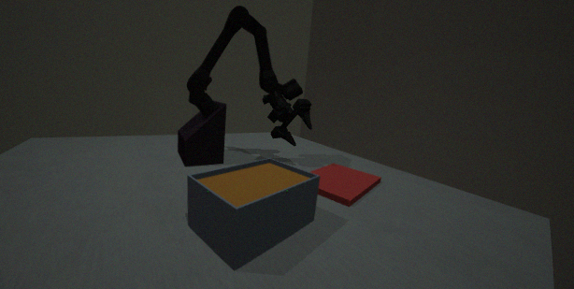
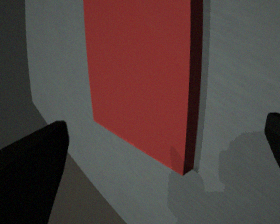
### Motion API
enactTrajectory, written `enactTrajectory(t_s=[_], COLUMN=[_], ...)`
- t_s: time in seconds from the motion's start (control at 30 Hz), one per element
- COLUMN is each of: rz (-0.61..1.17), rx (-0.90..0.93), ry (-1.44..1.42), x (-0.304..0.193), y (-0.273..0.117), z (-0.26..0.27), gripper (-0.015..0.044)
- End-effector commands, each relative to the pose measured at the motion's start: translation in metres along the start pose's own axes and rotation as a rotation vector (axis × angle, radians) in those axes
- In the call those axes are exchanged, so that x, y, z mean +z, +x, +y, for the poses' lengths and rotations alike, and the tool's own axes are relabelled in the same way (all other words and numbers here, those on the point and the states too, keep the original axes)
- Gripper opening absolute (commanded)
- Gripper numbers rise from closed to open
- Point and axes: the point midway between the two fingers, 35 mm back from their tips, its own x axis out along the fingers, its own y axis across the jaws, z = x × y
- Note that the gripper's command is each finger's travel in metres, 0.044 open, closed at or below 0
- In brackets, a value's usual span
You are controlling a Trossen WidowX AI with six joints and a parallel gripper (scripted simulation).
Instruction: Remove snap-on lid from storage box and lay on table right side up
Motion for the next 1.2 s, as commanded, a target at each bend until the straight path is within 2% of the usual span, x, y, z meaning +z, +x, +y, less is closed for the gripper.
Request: enactTrajectory(t_s=[0.0, 0.43, 1.17], rz=[0.003, 0.005, 0.004], rx=[-0.001, -0.002, -0.002], ry=[0.004, 0.004, 0.004], x=[-0.001, -0.001, 0.000], y=[-0.007, -0.028, -0.024], z=[0.004, 0.016, 0.013], gripper=[0.0440, 0.0440, 0.0440])
